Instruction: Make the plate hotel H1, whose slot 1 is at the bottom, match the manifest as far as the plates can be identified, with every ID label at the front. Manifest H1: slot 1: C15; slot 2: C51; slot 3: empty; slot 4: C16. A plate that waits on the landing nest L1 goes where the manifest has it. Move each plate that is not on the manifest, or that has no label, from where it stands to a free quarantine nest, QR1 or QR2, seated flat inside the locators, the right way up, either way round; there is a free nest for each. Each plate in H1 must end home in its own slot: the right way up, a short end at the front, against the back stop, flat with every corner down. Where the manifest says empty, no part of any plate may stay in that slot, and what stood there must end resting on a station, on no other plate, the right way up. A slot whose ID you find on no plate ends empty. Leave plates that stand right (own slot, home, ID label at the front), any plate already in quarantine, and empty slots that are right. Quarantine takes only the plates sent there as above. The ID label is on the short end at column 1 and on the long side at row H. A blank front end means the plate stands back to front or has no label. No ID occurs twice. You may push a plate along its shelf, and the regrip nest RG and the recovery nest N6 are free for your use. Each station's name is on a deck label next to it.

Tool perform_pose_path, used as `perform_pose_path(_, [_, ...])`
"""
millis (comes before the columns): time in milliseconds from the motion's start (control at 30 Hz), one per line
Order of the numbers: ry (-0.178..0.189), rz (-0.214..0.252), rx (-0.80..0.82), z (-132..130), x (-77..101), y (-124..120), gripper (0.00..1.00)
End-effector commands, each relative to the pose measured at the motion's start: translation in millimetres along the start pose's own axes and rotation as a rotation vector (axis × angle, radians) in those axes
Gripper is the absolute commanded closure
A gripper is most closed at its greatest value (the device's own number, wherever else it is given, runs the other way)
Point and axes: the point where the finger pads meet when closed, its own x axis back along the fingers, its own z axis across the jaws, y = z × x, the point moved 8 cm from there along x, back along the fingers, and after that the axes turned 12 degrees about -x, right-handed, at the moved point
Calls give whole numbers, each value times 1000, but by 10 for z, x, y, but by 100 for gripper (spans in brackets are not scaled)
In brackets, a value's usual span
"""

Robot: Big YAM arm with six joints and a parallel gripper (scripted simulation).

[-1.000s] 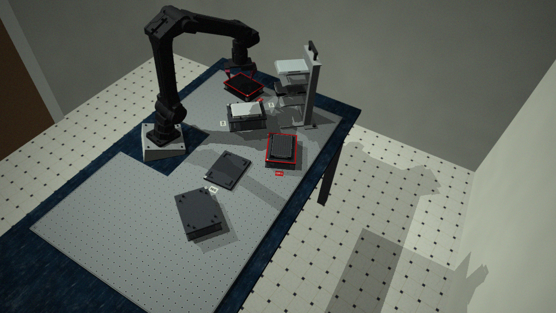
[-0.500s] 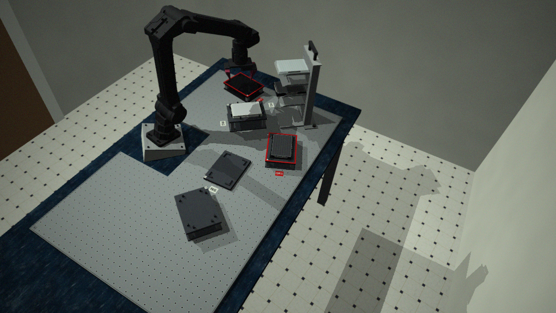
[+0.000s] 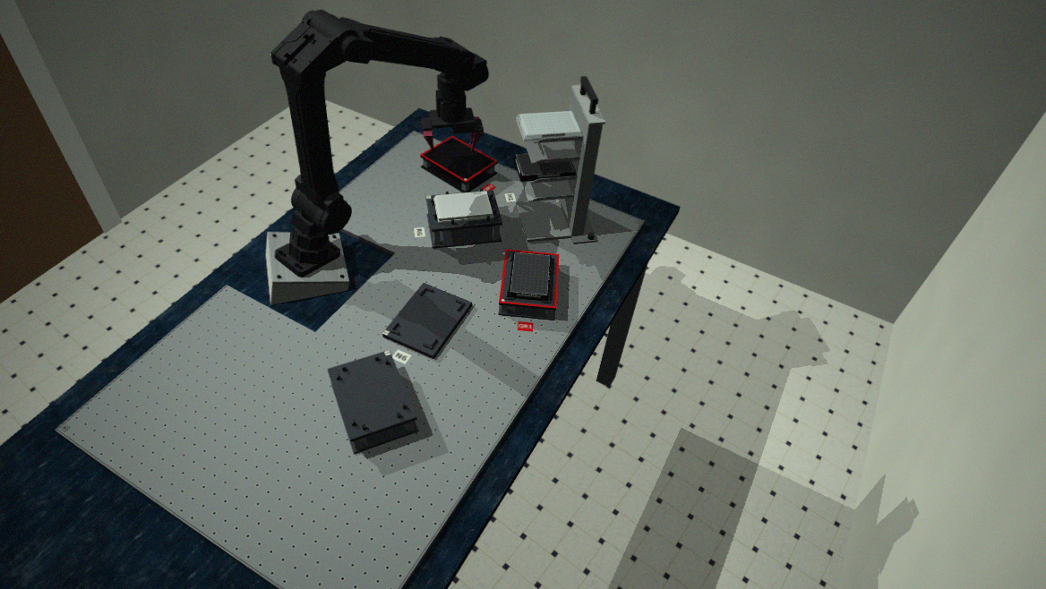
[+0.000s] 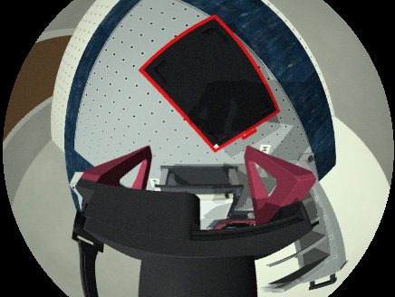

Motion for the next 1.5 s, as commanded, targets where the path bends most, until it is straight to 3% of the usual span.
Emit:
perform_pose_path(0, [-26, -39, -5, -89, 140, 86, 0])
perform_pose_path(1067, [-26, -39, -5, -89, 140, 86, 0])
perform_pose_path(1200, [-45, -67, -7, -133, 377, 121, 0])
perform_pose_path(1467, [-44, -70, -8, -100, 486, 138, 0])
